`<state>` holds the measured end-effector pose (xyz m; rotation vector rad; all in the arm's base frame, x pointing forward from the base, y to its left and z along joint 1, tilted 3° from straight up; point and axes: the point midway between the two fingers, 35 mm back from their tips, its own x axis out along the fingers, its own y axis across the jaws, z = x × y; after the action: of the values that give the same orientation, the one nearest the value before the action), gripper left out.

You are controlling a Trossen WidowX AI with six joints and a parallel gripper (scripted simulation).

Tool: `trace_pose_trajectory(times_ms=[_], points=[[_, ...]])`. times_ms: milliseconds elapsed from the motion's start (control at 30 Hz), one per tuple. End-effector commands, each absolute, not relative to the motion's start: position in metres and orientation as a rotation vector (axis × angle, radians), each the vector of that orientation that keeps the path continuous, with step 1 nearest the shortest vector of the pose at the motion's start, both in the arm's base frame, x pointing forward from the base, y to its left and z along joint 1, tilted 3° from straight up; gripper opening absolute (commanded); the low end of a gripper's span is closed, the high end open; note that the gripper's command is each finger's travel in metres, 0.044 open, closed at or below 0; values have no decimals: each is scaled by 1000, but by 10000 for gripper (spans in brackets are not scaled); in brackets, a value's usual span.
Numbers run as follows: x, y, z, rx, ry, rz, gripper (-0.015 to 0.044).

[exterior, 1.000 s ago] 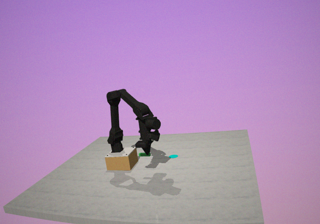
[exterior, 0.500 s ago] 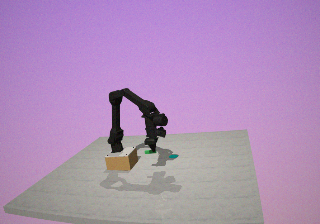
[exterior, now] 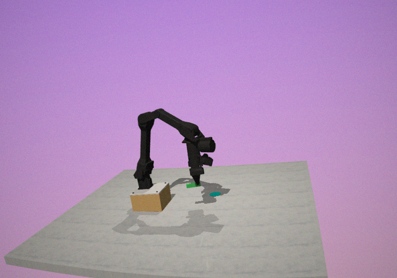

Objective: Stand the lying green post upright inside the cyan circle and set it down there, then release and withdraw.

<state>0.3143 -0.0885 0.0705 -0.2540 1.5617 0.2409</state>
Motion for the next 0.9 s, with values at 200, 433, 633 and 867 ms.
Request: trace_pose_trajectory(times_ms=[200,433,633,867], points=[[327,-59,72,-351,1548,350,23],[334,-39,73,-417,1534,420,23],[339,-21,74,-474,1521,480,23],[343,1,76,-540,1503,550,23]])
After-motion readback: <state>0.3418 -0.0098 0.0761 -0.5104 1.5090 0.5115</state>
